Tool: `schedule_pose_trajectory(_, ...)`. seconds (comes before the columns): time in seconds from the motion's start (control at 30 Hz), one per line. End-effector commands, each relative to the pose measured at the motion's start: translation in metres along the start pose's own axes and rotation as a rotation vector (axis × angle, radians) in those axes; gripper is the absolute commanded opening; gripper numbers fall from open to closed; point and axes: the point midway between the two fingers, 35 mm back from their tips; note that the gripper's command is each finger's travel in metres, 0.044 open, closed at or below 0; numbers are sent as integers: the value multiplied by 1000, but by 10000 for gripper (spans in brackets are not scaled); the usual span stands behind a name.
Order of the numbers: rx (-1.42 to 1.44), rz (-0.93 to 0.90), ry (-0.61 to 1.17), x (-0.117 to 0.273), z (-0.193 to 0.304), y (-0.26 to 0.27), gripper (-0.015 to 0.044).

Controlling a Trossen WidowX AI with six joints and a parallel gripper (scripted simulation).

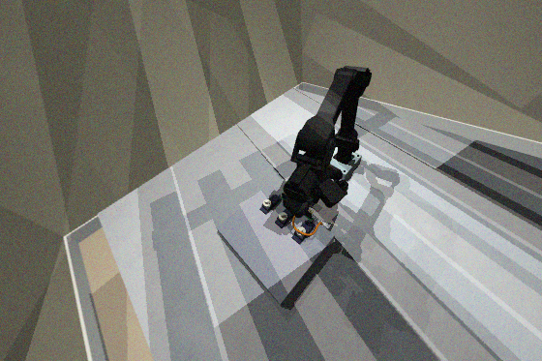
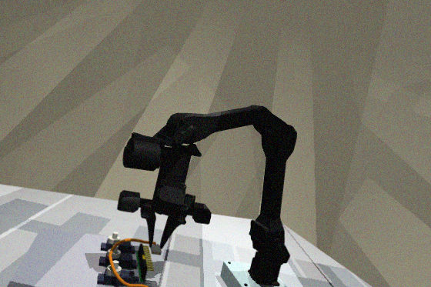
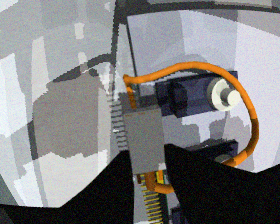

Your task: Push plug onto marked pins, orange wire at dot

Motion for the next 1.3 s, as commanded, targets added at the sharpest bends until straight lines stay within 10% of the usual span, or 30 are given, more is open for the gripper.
schedule_pose_trajectory(0.0, -124, -3, -1, -1, 5, 7, 0)
schedule_pose_trajectory(1.27, -1438, -5, 8, -11, 42, 76, 0)
Point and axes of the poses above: the point midway between the two fingers, 35 mm back from their tips, its own x axis back along the fingers, its own y axis across the jaws, z = x × y, and after that the axes turned 11 degrees about x, right-handed
